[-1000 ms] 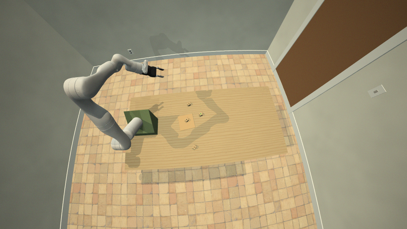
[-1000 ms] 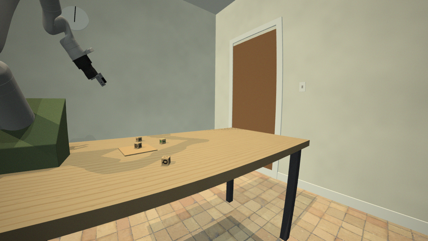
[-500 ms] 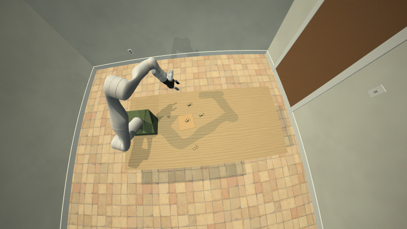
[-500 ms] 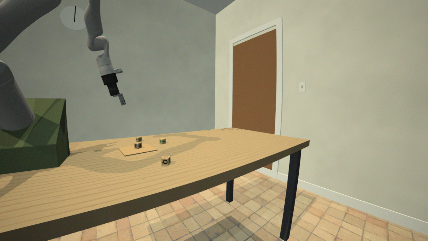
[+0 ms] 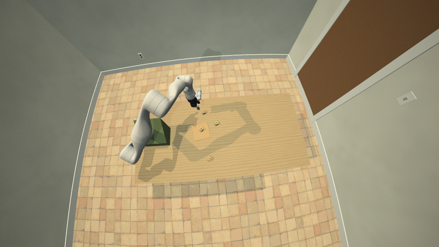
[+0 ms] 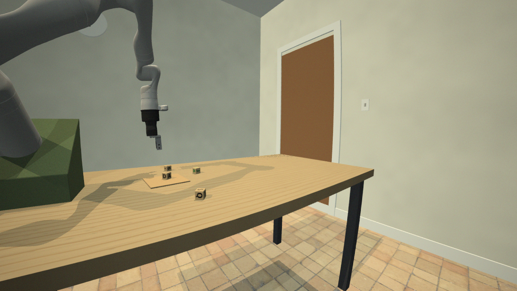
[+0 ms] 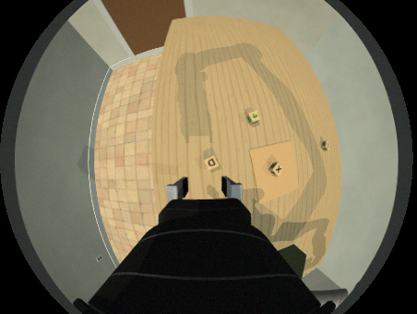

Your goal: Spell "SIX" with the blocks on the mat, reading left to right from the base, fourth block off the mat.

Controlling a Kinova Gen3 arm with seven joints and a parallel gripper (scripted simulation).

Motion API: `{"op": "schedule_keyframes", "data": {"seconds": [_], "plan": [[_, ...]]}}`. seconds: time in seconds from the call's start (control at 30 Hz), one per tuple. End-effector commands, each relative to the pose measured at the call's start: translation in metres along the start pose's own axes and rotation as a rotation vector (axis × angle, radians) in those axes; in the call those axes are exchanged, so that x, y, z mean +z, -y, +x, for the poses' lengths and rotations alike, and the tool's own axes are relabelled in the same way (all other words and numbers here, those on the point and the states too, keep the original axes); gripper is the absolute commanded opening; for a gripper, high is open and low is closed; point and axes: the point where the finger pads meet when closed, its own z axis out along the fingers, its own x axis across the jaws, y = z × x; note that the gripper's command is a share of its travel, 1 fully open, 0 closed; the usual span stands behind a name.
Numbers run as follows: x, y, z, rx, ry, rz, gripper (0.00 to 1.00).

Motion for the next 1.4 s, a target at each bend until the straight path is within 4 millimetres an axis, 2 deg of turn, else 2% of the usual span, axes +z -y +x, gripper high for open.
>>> {"op": "schedule_keyframes", "data": {"seconds": [0.0, 0.2, 1.37], "plan": [[0.0145, 0.0024, 0.0084, 0.010, -0.007, -0.032, 1.00], [0.0221, 0.0029, 0.0126, 0.002, -0.010, -0.053, 1.00], [0.0222, 0.0029, 0.0127, 0.002, -0.010, -0.053, 1.00]]}}
